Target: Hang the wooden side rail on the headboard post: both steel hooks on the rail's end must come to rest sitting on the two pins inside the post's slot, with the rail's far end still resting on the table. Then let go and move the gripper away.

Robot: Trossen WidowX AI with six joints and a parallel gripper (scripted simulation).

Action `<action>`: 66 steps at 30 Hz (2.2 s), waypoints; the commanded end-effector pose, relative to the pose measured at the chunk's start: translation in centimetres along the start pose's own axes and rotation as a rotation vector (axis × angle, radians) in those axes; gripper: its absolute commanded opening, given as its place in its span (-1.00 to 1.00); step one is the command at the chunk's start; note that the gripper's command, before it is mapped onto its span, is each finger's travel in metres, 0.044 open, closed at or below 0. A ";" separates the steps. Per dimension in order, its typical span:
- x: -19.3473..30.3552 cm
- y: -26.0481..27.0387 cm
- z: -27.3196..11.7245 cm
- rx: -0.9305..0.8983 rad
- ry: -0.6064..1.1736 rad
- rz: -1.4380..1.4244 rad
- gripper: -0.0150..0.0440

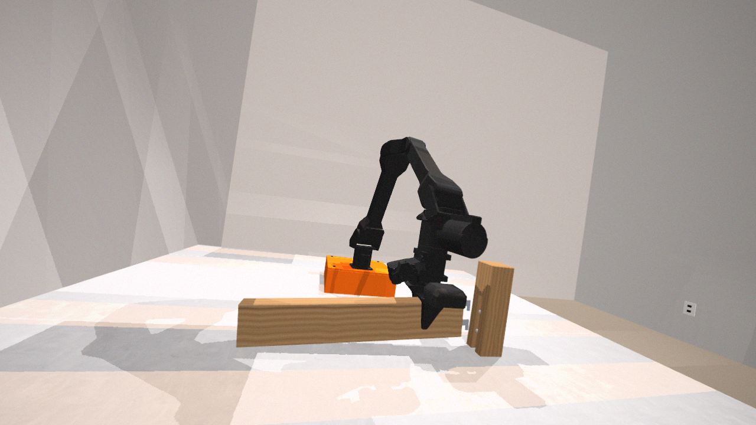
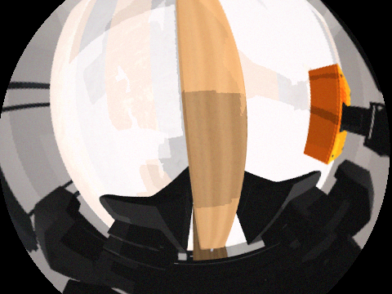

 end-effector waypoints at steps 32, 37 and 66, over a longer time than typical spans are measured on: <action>0.1 0.3 -0.6 -0.012 -0.002 0.008 -0.49; 0.2 0.4 -0.6 -0.012 -0.002 0.008 -0.49; 0.5 0.4 -0.6 -0.012 -0.002 0.008 -0.49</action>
Point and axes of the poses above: the point midway between the two fingers, 35 mm back from their tips, its own z axis out along the fingers, its own y axis across the jaws, x = y × z, the point moved 9 cm from there along -z, back along the fingers, and after that the axes turned 9 degrees about -z, right-handed, at the moved point
